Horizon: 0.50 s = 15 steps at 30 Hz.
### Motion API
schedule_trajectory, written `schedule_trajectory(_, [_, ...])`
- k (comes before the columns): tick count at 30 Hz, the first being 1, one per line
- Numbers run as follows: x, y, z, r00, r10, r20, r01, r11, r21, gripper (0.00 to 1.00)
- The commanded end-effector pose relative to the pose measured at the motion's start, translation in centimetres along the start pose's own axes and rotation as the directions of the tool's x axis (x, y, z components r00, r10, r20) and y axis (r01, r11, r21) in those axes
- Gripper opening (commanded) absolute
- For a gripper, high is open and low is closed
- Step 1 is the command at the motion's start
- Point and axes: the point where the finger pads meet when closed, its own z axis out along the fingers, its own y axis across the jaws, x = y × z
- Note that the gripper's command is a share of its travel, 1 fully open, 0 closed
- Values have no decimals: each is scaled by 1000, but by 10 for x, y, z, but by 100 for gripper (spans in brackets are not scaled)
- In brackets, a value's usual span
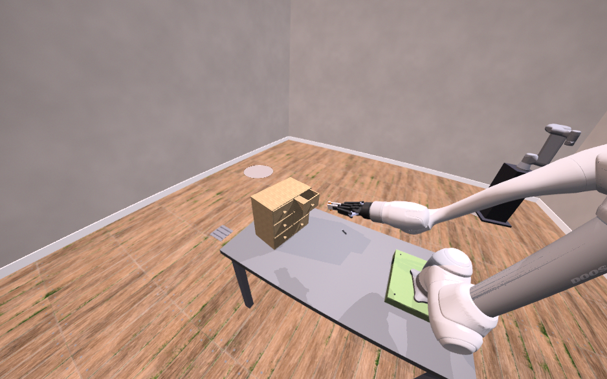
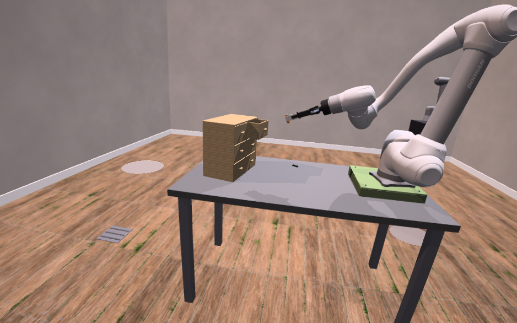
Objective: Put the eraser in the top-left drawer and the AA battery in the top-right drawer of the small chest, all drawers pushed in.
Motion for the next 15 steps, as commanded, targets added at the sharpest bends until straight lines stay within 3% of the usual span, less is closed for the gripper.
schedule_trajectory(1, [0,3,2,999,6,-41,-5,1000,26,6])
schedule_trajectory(15, [5,2,16,999,6,-41,-5,1000,26,6])
